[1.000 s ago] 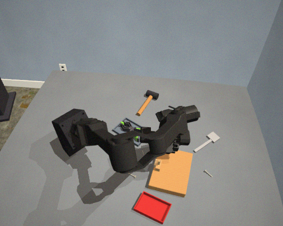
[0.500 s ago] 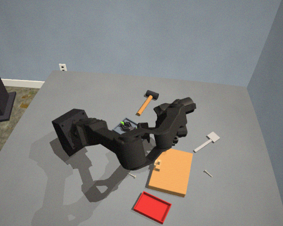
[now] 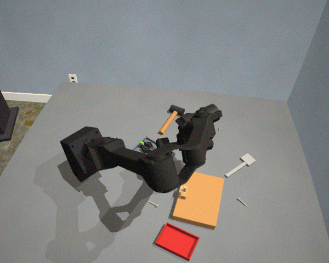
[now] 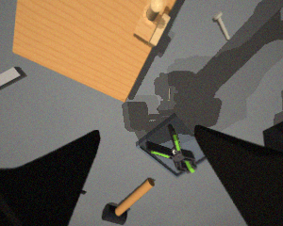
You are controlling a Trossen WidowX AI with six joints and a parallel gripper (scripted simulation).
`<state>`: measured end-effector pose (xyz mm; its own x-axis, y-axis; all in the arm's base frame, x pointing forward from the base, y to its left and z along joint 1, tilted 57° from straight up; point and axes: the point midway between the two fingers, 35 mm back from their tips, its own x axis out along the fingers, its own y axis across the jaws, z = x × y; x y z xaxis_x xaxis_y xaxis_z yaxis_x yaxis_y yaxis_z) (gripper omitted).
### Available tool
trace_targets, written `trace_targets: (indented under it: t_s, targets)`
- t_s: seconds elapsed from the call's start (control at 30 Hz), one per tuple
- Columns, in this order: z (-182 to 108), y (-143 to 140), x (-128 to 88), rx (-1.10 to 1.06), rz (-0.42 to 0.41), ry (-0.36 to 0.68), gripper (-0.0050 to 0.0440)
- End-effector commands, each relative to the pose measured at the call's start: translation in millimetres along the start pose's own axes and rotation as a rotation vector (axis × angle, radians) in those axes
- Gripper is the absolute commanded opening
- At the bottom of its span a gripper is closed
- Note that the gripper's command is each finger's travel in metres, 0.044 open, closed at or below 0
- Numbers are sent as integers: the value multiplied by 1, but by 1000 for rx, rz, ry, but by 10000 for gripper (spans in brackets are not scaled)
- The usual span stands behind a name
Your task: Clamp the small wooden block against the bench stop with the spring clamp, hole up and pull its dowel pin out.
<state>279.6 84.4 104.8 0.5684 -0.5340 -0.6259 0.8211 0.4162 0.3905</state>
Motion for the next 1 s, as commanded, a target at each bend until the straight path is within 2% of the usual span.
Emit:
trace_targets:
  t_s: [0.0,0.97]
  targets:
    - [-6,-1,-1,-37,0,-5,440]
    - [-54,-19,-10,-308,-4,-23,440]
